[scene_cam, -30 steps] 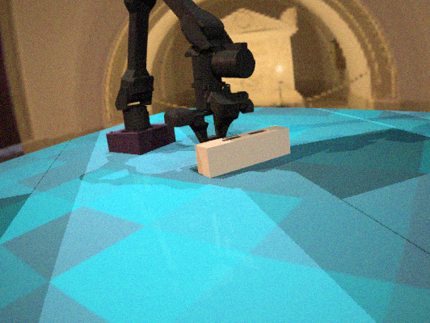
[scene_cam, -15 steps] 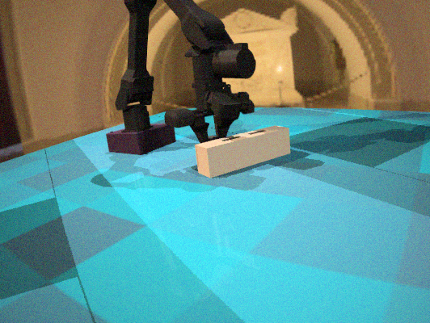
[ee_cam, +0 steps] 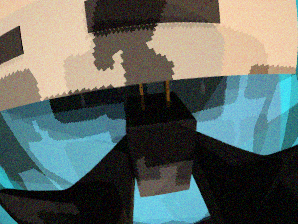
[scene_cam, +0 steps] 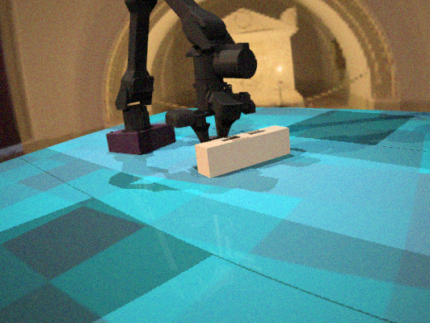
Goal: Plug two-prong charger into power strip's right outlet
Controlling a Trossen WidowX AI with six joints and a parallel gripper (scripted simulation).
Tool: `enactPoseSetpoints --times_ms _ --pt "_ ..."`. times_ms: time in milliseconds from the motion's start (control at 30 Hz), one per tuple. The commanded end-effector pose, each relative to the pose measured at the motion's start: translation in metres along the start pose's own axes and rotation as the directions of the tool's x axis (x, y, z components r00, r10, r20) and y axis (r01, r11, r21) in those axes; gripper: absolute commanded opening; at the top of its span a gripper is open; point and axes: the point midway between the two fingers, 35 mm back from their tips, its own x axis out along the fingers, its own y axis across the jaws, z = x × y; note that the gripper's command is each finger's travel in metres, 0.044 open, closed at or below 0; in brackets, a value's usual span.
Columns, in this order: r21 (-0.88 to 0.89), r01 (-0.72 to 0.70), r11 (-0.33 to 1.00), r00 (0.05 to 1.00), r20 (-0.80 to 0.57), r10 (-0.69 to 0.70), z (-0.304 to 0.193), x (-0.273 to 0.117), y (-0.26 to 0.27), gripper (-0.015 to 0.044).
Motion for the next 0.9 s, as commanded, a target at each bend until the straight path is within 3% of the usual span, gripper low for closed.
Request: enactPoseSetpoints --times_ms 0,867 --pt "-0.006 0.002 1.000 1.000 -0.006 -0.002 0.0013 0.0008 -0.0001 0.0000" --pt "-0.006 0.002 1.000 1.000 -0.005 -0.002 0.0075 0.0003 -0.0002 0.0000"
